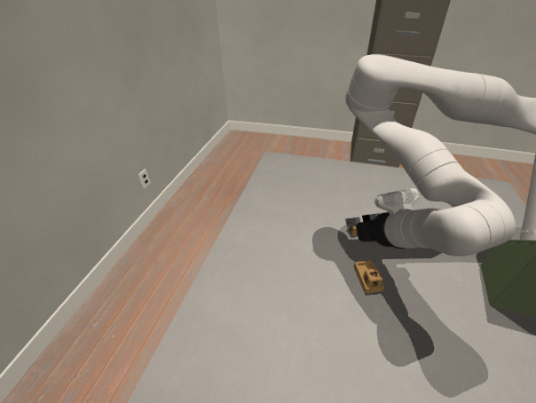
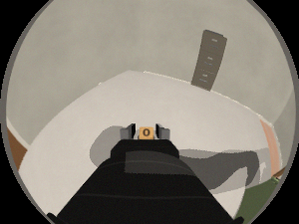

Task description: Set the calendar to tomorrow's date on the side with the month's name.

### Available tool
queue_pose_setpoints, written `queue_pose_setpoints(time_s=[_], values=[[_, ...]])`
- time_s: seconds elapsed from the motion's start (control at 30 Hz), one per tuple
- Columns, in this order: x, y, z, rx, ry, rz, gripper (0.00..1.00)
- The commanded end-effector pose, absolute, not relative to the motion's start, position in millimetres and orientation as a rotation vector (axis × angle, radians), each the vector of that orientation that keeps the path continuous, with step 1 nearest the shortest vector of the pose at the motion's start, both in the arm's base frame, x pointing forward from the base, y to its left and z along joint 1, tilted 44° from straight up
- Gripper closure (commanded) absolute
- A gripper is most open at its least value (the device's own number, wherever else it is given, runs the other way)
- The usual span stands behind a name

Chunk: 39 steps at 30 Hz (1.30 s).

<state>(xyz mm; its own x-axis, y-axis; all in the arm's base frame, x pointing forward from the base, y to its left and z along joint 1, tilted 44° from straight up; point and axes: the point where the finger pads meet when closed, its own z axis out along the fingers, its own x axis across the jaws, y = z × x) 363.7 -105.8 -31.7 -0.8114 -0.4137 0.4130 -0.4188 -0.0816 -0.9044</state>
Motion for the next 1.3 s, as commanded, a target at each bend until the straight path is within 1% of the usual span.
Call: queue_pose_setpoints(time_s=[0.0, 0.57, 1.27], values=[[362, -110, -36, 0.963, -2.122, 2.094, 0.13], [362, -122, -48, 0.963, -2.122, 2.094, 0.13], [362, -124, -50, 0.963, -2.122, 2.094, 0.13]])
